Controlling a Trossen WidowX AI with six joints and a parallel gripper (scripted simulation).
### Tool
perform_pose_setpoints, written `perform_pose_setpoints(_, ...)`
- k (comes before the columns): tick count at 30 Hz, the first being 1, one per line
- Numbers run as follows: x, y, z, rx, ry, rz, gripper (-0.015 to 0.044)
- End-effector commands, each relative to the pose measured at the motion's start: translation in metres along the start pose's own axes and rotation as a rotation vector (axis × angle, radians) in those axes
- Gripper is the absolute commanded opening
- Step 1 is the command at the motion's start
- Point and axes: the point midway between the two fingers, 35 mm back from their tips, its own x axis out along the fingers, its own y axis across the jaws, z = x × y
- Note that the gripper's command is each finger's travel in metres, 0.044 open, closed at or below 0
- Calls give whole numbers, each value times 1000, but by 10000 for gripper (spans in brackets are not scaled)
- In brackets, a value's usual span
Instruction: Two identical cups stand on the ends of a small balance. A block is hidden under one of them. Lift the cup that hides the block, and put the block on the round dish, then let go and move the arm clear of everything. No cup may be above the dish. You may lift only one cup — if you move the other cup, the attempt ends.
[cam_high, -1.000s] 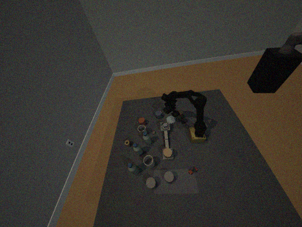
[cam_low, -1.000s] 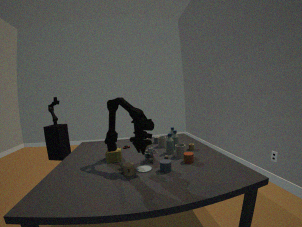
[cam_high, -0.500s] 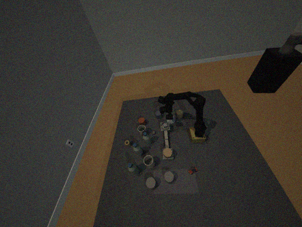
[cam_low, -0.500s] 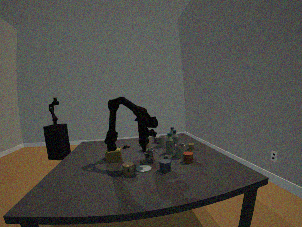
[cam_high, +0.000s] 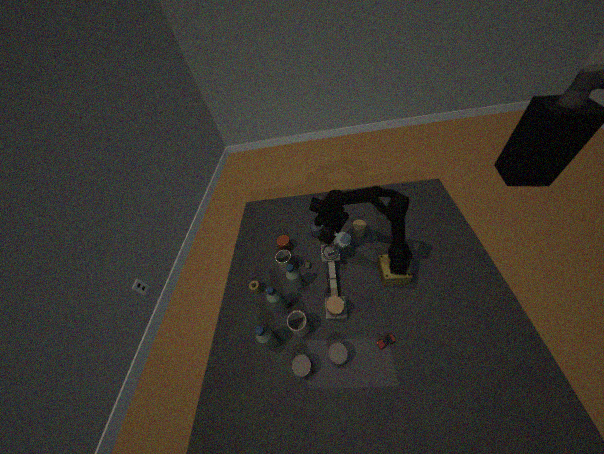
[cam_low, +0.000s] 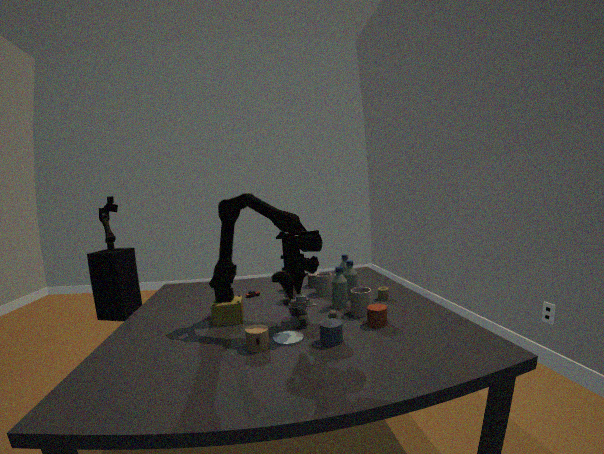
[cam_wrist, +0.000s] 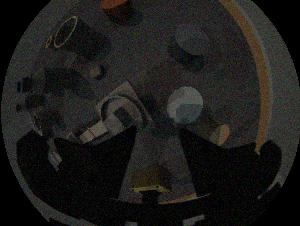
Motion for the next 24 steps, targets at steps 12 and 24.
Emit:
perform_pose_setpoints(12,-7,40,-3,534,14,7,260)
perform_pose_setpoints(24,-11,62,-7,826,24,4,260)
